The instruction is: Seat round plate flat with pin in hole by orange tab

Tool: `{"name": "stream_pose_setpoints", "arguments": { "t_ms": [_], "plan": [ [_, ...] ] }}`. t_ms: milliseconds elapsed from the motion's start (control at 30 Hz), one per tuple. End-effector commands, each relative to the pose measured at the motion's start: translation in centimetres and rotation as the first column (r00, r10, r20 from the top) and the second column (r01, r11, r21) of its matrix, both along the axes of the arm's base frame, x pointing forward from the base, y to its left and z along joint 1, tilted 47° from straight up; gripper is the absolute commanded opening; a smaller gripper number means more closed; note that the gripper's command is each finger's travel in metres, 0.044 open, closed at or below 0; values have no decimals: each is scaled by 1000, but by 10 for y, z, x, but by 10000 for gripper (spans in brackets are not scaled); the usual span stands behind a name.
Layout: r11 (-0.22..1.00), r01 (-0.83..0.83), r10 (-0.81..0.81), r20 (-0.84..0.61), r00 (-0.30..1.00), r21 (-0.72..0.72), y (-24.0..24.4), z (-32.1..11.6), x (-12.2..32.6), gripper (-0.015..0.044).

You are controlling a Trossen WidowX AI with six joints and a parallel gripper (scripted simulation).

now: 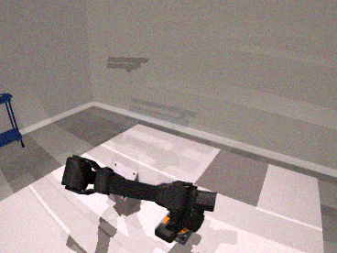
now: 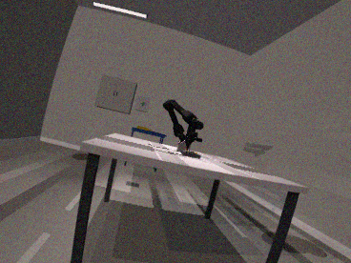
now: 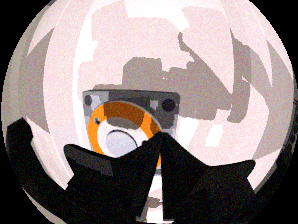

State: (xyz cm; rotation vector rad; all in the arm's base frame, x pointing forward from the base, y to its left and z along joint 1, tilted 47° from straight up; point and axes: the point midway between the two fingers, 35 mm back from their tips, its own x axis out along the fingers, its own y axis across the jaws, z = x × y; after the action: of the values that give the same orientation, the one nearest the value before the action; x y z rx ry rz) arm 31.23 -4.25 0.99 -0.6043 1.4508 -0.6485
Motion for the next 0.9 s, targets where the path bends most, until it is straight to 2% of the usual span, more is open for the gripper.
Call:
{"name": "stream_pose_setpoints", "arguments": {
  "t_ms": [0,567,867],
  "plan": [
    [1000,1,-1,-13,1000,-5,-3,0,-6,0],
    [1000,1,-1,-13,1000,-5,-5,2,-14,0],
    [1000,1,-1,-14,1000,-3,27,30,-14,0]
  ]
}}
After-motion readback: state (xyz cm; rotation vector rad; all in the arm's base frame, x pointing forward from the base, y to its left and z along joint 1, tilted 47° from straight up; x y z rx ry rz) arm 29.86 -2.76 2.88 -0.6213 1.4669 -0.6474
